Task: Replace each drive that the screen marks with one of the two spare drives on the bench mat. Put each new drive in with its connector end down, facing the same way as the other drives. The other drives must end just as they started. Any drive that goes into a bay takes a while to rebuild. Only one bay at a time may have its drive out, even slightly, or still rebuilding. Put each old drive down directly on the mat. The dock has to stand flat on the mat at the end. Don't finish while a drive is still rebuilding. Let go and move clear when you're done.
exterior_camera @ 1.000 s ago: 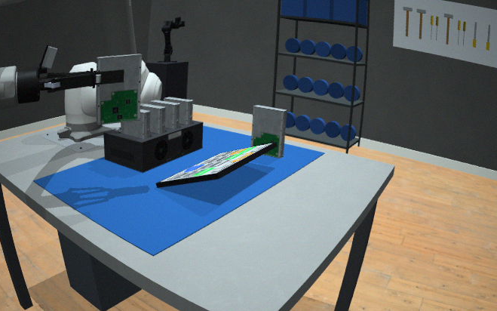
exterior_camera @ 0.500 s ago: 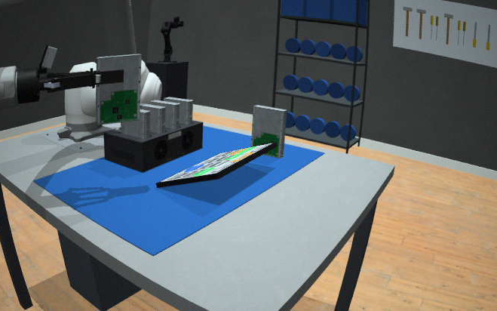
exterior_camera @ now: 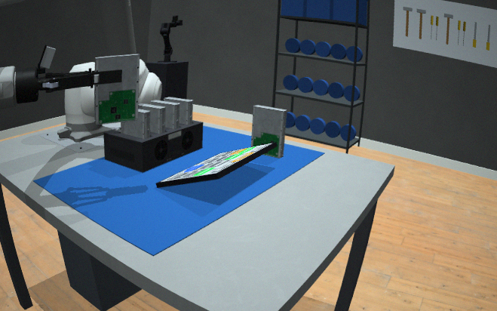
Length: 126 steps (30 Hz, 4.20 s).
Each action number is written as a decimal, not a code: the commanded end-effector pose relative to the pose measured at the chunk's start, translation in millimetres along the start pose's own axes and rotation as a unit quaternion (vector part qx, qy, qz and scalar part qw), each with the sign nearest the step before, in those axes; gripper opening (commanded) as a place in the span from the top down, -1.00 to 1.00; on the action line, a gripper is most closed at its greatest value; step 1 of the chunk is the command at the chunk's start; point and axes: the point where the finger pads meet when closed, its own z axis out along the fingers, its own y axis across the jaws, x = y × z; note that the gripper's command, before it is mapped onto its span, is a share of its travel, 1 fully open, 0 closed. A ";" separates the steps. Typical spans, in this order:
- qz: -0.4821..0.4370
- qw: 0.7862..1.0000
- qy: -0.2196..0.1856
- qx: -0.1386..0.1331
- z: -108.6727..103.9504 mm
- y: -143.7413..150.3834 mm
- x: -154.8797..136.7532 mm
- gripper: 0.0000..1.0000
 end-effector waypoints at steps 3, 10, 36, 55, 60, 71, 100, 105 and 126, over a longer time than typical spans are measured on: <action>-0.001 1.000 0.000 0.000 -2.4 -1.9 0.8 0.80; -0.001 1.000 0.000 0.000 -5.3 -4.3 0.8 0.80; -0.001 1.000 0.000 0.000 -21.8 -18.2 0.8 0.80; -0.001 1.000 0.000 0.000 -29.4 -24.6 0.8 0.80; -0.001 1.000 0.000 0.000 -30.0 -25.1 0.8 0.80; -0.001 1.000 0.000 0.000 -30.9 -25.8 0.8 0.80; -0.001 1.000 0.000 0.000 -30.9 -25.8 -2.7 0.80; -0.001 1.000 0.000 0.000 -30.9 -25.8 -5.2 0.80; -0.001 1.000 0.000 0.000 -30.9 -25.8 -20.1 0.80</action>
